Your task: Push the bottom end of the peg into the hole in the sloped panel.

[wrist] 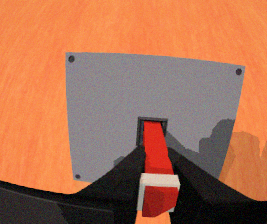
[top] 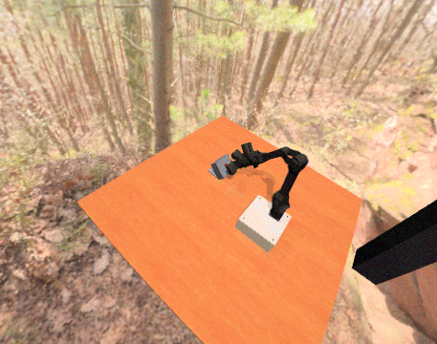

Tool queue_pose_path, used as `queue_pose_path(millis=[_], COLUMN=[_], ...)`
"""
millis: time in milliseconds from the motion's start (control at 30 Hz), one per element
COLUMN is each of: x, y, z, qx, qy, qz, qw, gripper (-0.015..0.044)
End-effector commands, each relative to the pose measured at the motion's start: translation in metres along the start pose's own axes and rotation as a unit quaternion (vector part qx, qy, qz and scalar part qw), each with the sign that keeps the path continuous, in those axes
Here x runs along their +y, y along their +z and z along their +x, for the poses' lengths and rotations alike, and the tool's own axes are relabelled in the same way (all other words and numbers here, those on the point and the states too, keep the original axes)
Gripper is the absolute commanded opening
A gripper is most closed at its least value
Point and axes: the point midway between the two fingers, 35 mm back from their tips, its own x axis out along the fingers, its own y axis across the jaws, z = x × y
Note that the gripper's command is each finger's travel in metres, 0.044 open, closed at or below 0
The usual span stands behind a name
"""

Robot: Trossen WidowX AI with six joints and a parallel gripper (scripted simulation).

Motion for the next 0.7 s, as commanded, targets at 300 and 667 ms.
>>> queue_pose_path(millis=[300, 667], x=[-0.001, -0.001], y=[0.001, 0.001], z=[0.009, 0.014], qx=[-0.001, -0.001], qy=[-0.002, -0.002], qz=[0.002, 0.002], qw=[1.000, 1.000], gripper=[0.0000, 0.0000])
